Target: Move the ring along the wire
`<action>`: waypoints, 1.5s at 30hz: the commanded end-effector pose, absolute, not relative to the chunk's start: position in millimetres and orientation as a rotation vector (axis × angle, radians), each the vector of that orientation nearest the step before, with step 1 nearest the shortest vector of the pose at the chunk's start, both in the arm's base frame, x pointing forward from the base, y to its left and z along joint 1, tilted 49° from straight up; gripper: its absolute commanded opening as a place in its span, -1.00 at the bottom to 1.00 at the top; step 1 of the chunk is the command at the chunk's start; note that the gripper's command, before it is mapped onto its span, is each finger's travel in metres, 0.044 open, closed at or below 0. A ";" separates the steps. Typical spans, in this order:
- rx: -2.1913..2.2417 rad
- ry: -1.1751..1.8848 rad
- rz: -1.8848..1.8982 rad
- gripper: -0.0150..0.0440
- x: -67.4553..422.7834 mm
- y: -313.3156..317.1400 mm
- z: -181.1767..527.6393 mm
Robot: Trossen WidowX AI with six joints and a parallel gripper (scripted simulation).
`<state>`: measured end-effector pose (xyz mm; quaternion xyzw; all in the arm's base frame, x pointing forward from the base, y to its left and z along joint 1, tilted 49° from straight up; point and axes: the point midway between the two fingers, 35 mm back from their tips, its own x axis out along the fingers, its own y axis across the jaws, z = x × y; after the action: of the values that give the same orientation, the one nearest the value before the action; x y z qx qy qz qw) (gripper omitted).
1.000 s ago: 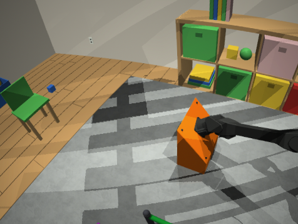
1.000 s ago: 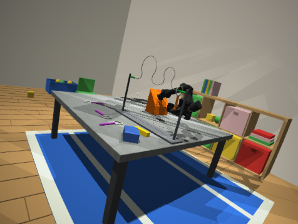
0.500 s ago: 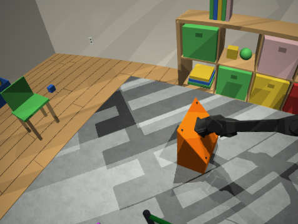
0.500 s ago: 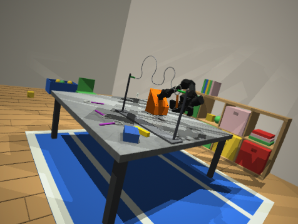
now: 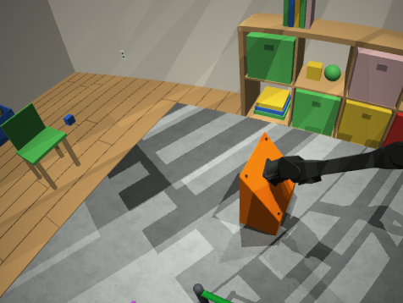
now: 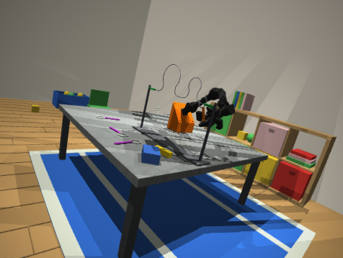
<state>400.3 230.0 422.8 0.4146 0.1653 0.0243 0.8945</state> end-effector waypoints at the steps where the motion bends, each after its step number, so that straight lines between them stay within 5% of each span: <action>1: 0.824 0.367 0.042 -1.00 400.2 228.1 411.6; 45: -0.023 0.476 -0.211 -1.00 377.6 102.7 356.0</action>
<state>379.7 112.3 358.5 0.0224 0.2293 -0.0947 0.9685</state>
